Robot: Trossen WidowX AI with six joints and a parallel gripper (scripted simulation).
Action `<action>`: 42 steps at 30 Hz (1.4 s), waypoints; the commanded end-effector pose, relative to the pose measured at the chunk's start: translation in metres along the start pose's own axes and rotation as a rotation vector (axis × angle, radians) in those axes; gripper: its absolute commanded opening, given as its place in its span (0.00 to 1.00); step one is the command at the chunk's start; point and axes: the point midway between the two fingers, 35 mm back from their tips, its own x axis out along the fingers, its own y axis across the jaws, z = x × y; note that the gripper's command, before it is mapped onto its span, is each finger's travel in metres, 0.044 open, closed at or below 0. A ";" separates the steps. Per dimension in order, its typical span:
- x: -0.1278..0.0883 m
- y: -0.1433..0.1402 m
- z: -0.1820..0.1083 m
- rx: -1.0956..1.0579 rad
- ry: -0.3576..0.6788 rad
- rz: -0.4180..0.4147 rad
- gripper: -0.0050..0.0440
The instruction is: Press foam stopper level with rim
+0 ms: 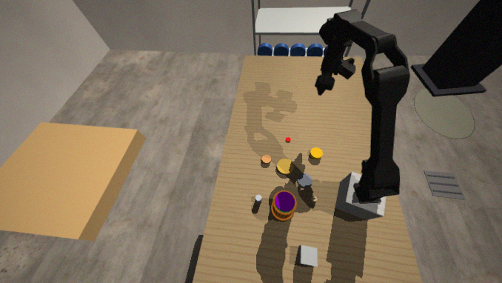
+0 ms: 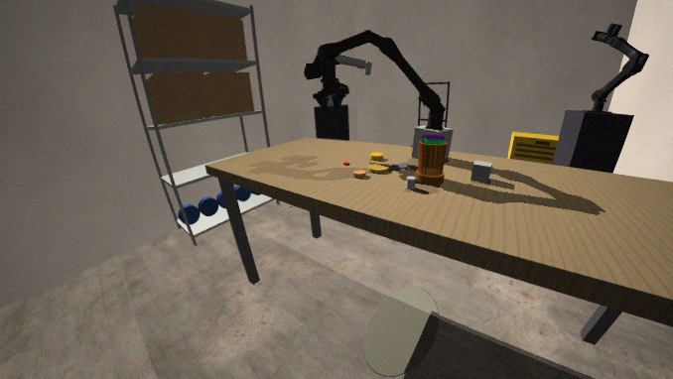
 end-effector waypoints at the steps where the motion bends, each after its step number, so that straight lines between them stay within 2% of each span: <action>1: -0.014 0.001 -0.002 -0.003 0.019 0.033 0.92; 17: -0.014 0.001 -0.002 -0.003 0.019 0.033 0.92; 20: -0.015 -0.008 -0.011 -0.077 0.013 0.036 0.77; 23: -0.017 -0.037 -0.036 -0.298 -0.003 0.045 0.62; 28: -0.018 -0.108 -0.080 -0.647 -0.032 0.046 0.38; 32: -0.017 -0.145 -0.096 -0.939 -0.044 0.050 0.18; 34: -0.017 -0.145 -0.096 -0.939 -0.044 0.050 0.18; 36: -0.015 -0.174 -0.105 -1.178 -0.052 0.052 0.10; 38: -0.013 -0.206 -0.112 -1.301 -0.057 0.049 0.10; 42: -0.009 -0.246 -0.117 -1.565 -0.067 0.042 0.10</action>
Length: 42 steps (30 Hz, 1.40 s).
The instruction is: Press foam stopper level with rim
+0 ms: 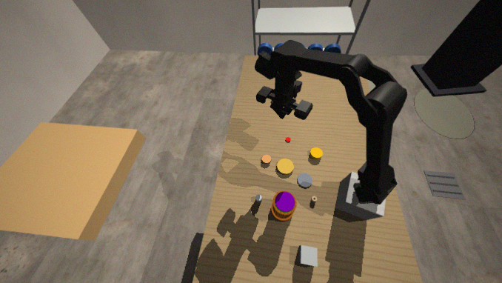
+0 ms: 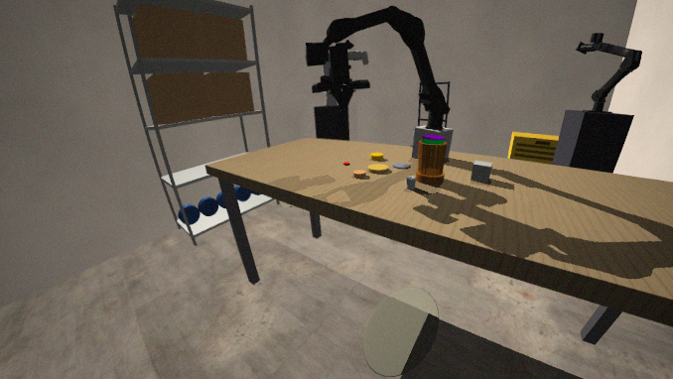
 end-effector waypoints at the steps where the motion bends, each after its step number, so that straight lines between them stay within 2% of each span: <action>1: -0.012 -0.003 -0.045 -0.279 -0.025 0.055 0.10; 7: -0.008 -0.021 -0.106 -0.699 -0.037 0.053 0.10; 9: -0.008 -0.021 -0.106 -0.699 -0.037 0.053 0.10; 10: -0.007 -0.025 -0.116 -0.861 -0.043 0.056 0.10; 12: -0.003 -0.041 -0.146 -0.997 -0.045 0.051 0.10; 18: 0.004 -0.073 -0.191 -1.407 -0.053 0.047 0.10; 24: 0.013 -0.112 -0.227 -1.818 -0.060 0.044 0.10; 26: 0.013 -0.112 -0.227 -1.818 -0.060 0.044 0.10; 27: 0.014 -0.119 -0.232 -1.968 -0.064 0.045 0.10; 31: 0.021 -0.146 -0.248 -2.223 -0.067 0.044 0.10; 42: 0.022 -0.149 -0.250 -2.253 -0.067 0.044 0.10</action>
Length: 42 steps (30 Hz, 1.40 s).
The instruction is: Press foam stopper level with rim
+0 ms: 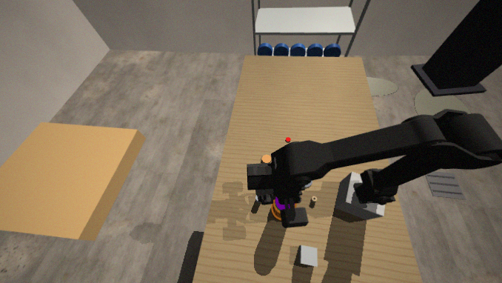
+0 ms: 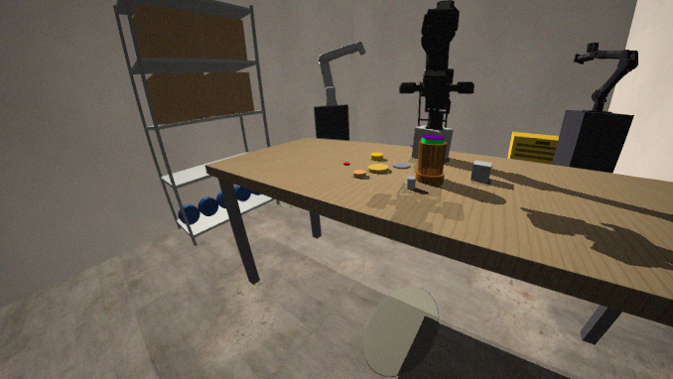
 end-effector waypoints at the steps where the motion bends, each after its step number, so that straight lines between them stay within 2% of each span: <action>1: -0.005 0.002 0.001 -0.013 -0.025 0.003 0.10; 8: 0.023 0.002 0.000 -0.013 -0.025 0.003 0.10; 18: 0.028 0.002 0.000 -0.013 -0.025 0.003 0.10; 26: 0.039 0.002 0.002 -0.013 -0.025 0.003 0.10; 42: 0.040 0.002 0.002 -0.013 -0.024 0.003 0.10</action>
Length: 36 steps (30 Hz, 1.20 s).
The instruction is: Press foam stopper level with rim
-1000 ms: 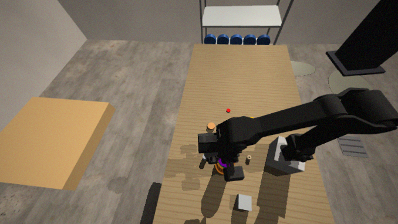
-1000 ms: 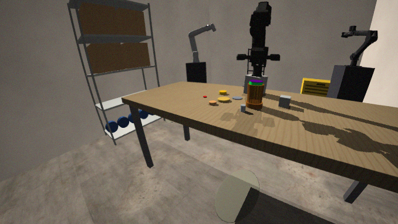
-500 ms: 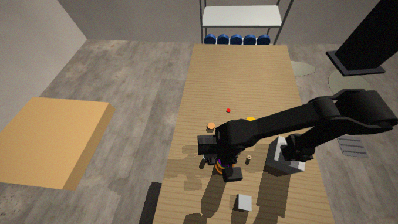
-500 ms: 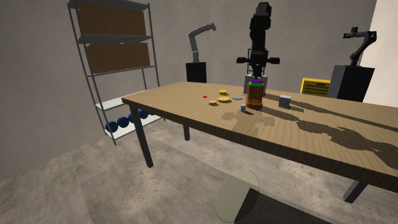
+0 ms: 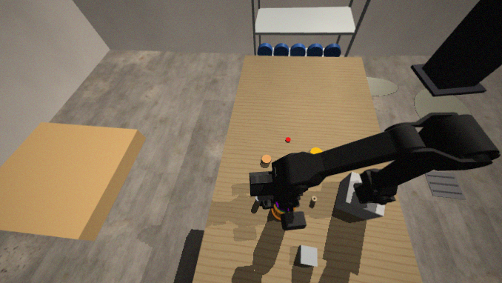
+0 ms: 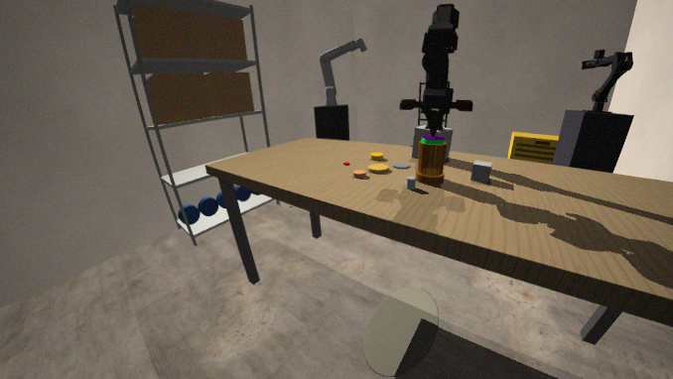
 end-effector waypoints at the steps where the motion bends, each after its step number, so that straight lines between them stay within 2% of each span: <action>1: -0.004 0.001 0.004 0.001 -0.021 0.003 0.10; 36: 0.000 0.001 0.001 0.001 -0.021 0.003 0.10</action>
